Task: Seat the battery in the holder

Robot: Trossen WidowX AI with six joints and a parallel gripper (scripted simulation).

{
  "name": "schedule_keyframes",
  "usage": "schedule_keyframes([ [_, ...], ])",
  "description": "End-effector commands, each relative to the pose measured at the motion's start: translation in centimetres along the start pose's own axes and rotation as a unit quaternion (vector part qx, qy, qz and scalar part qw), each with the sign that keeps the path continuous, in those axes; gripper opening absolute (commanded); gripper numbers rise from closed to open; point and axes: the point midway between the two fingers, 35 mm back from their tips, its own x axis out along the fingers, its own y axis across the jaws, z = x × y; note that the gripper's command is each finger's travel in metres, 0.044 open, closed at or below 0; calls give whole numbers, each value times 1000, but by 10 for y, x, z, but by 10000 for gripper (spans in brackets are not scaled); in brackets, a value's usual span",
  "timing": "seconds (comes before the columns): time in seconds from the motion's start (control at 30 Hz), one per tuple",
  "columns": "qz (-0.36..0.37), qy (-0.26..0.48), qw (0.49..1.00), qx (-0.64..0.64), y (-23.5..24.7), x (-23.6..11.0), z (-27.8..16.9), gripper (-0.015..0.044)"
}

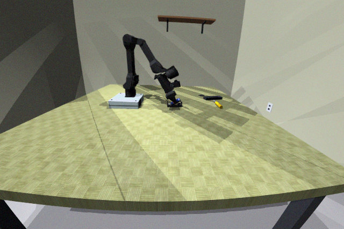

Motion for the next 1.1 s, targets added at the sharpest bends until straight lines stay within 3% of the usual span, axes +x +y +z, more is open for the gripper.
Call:
schedule_keyframes([
  [0.0, 1, 3, 1000, -1, 1, -2, -7, 82],
  [1.07, -3, 7, 1000, -1, 2, -6, -16, 82],
])
